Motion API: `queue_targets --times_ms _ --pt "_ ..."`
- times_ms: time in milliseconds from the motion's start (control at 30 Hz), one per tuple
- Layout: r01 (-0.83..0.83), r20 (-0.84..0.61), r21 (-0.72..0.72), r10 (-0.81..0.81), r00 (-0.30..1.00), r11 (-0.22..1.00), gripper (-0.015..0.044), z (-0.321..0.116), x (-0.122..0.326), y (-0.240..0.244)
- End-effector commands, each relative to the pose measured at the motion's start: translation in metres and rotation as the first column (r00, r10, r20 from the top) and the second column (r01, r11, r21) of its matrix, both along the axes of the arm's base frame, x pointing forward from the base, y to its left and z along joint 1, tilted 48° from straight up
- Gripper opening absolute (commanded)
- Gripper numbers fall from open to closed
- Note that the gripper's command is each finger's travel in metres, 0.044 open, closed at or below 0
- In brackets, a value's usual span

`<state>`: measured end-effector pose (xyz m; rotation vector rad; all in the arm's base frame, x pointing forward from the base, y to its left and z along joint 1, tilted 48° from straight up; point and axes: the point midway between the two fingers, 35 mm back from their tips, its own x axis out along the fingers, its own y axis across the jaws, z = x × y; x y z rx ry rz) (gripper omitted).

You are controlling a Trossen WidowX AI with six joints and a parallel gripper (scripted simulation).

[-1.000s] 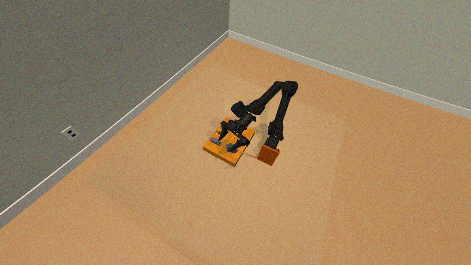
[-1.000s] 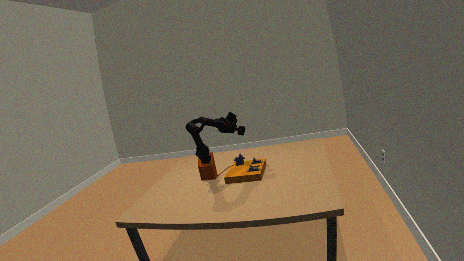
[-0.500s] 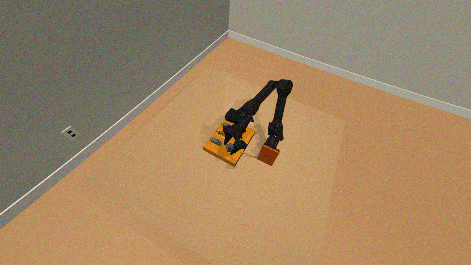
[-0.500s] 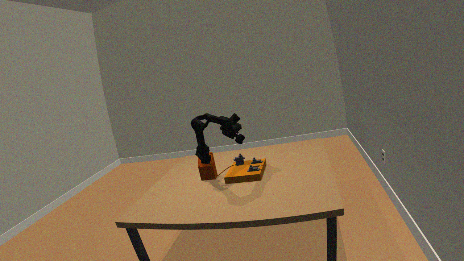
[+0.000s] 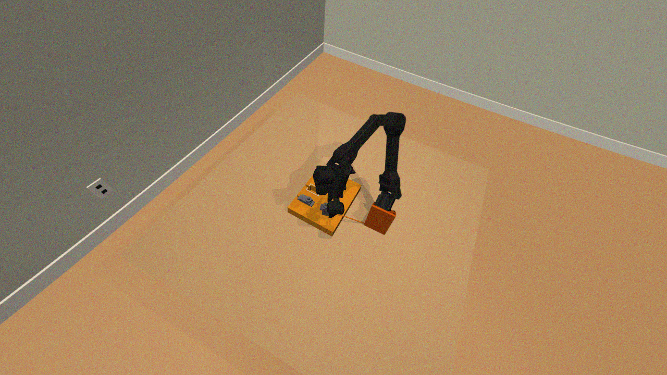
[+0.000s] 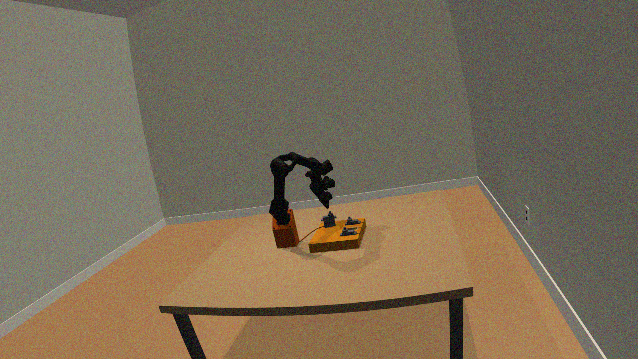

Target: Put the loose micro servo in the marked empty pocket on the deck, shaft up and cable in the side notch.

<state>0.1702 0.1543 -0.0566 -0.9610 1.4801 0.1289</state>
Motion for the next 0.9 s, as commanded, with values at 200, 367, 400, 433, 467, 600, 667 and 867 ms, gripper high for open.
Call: queue_targets --times_ms 200,367,400,433,467,600,667,867 --pt "0.166 0.134 -0.208 -0.14 0.981 0.964 0.044 0.012 0.007 -0.026" --pt "0.202 0.177 -0.255 -0.16 0.971 0.946 0.044 0.016 0.009 -0.032" --pt "0.202 0.177 -0.255 -0.16 0.971 0.946 0.044 0.016 0.009 -0.032" --pt "0.202 0.177 -0.255 -0.16 0.971 0.946 0.044 0.015 0.009 -0.033" --pt "0.202 0.177 -0.255 -0.16 0.971 0.946 0.044 0.013 0.01 -0.035" --pt "0.203 0.177 -0.255 -0.16 0.971 0.945 0.044 0.002 0.013 -0.047" --pt "0.203 0.177 -0.256 -0.16 0.971 0.945 0.044 -0.001 0.014 -0.051" --pt "0.203 0.177 -0.256 -0.16 0.971 0.945 0.044 -0.003 0.014 -0.052"
